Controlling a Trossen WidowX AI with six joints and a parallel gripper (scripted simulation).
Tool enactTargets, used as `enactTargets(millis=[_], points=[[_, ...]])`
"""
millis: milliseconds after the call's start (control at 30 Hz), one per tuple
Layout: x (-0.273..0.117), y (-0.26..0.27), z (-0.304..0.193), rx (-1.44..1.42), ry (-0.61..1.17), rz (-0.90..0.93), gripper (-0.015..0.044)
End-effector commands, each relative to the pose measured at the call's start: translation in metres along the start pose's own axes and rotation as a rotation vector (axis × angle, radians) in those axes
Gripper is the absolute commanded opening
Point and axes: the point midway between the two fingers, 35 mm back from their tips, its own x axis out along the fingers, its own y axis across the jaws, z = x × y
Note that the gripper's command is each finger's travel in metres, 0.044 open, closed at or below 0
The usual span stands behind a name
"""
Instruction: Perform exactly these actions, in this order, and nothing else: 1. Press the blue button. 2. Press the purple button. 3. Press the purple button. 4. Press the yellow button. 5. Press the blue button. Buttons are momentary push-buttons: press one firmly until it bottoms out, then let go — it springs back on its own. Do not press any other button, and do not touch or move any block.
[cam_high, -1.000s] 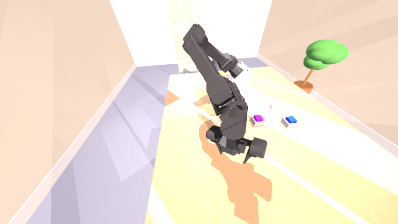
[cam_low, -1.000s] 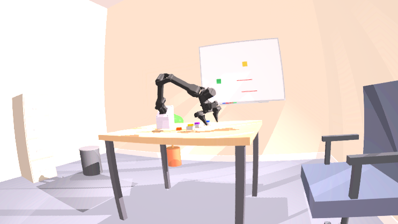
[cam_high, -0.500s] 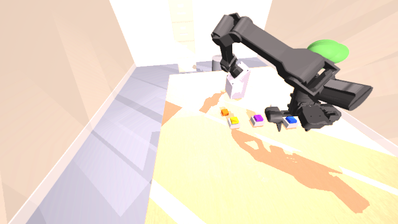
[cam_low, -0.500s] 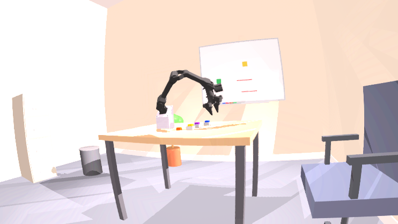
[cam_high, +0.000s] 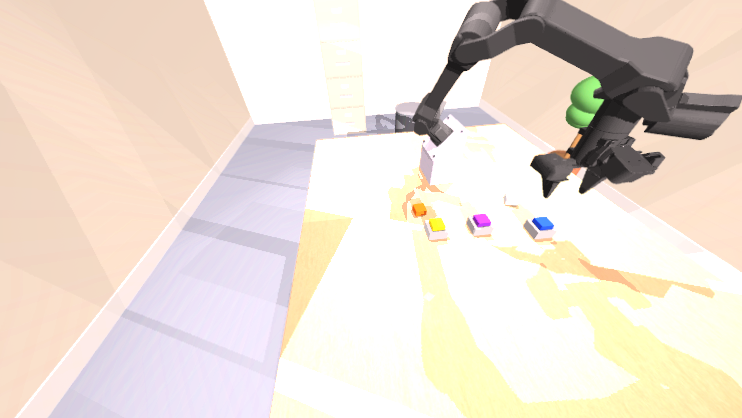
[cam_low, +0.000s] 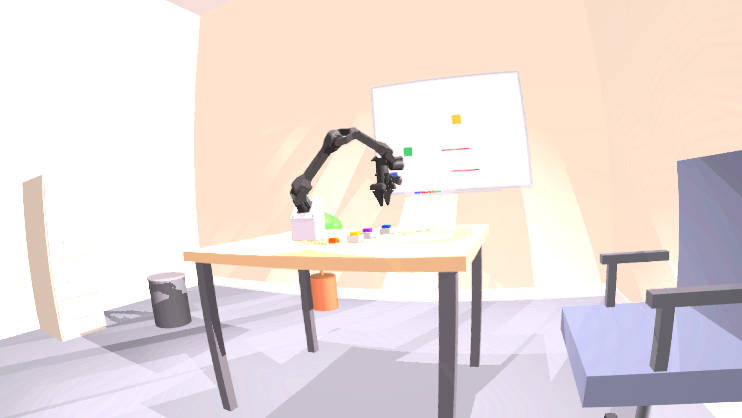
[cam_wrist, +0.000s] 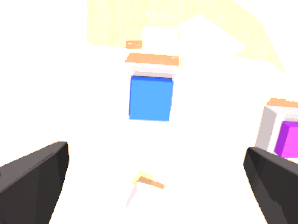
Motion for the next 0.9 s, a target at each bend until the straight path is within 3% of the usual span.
enactTargets(millis=[0,100,400,867], points=[[0.029,0.000,0.000,0.012,0.009,-0.007,0.0321],[0.060,-0.001,-0.001,0.013,0.009,-0.010,0.0242],[0.060,-0.001,-0.001,0.013,0.009,-0.010,0.0020],[0.064,-0.001,-0.001,0.013,0.009,-0.010,0.0020]])
